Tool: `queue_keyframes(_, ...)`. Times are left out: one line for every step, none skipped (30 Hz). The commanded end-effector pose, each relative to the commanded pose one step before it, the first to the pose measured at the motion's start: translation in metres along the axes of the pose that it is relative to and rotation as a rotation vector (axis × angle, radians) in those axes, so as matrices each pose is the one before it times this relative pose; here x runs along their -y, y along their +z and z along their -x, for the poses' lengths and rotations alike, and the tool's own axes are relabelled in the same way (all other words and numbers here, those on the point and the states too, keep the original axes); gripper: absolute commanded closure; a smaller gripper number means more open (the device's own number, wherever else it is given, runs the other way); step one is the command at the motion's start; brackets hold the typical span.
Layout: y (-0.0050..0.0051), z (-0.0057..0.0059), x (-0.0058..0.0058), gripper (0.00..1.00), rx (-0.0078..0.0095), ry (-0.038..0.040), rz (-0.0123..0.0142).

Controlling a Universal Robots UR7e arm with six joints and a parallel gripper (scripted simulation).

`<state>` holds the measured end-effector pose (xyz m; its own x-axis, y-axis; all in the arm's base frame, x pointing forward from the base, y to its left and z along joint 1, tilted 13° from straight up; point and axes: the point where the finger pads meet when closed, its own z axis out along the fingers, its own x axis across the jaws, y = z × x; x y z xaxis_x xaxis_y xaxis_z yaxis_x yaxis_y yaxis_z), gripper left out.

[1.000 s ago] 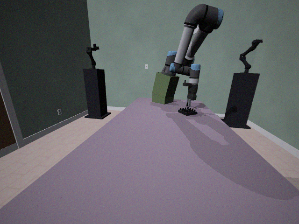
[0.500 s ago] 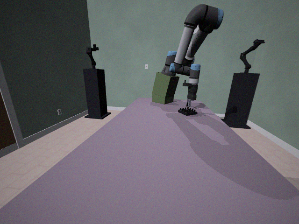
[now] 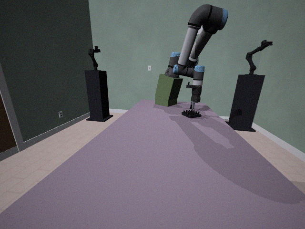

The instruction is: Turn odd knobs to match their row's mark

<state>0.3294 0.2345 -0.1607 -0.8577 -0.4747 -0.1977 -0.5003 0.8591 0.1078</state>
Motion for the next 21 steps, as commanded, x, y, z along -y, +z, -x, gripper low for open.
queue_keyframes(-0.00029,0.00037,0.00005,0.54,0.00111,-0.00011,-0.00023)
queue_keyframes(0.00000,0.00000,0.00000,0.54,0.00000,0.00000,0.00000)
queue_keyframes(0.00000,0.00000,0.00000,0.54,0.00000,0.00000,0.00000)
queue_keyframes(0.00000,0.00000,0.00000,0.54,0.00000,0.00000,0.00000)
queue_keyframes(0.00000,0.00000,0.00000,0.54,0.00000,0.00000,0.00000)
queue_keyframes(0.00000,0.00000,0.00000,0.54,0.00000,0.00000,0.00000)
queue_keyframes(0.00000,0.00000,0.00000,0.54,0.00000,0.00000,0.00000)
queue_keyframes(0.00000,0.00000,0.00000,0.54,0.00000,0.00000,0.00000)
queue_keyframes(0.00000,0.00000,0.00000,0.54,0.00000,0.00000,0.00000)
queue_keyframes(0.00000,0.00000,0.00000,0.54,0.00000,0.00000,0.00000)
queue_keyframes(0.00001,0.00000,0.00000,0.54,0.00000,0.00000,0.00000)
queue_keyframes(0.00003,0.00000,0.00000,0.54,0.00000,0.00000,0.00000)
queue_keyframes(0.00008,0.00000,0.00000,0.54,0.00000,0.00000,0.00000)
queue_keyframes(0.00015,0.00000,0.00000,0.54,0.00000,0.00000,0.00000)
queue_keyframes(0.00023,0.00000,0.00000,0.54,0.00000,0.00000,0.00000)
queue_keyframes(0.00031,0.00000,0.00000,0.54,0.00000,0.00000,0.00000)
queue_keyframes(0.00040,0.00000,0.00000,0.54,0.00000,0.00000,0.00000)
queue_keyframes(0.00049,0.00000,0.00000,0.54,0.00000,0.00000,0.00000)
queue_keyframes(0.00057,0.00000,0.00000,0.54,0.00000,0.00000,0.00000)
queue_keyframes(0.00065,0.00000,0.00000,0.54,0.00000,0.00000,0.00000)
queue_keyframes(0.00072,0.00000,0.00000,0.54,0.00000,0.00000,0.00000)
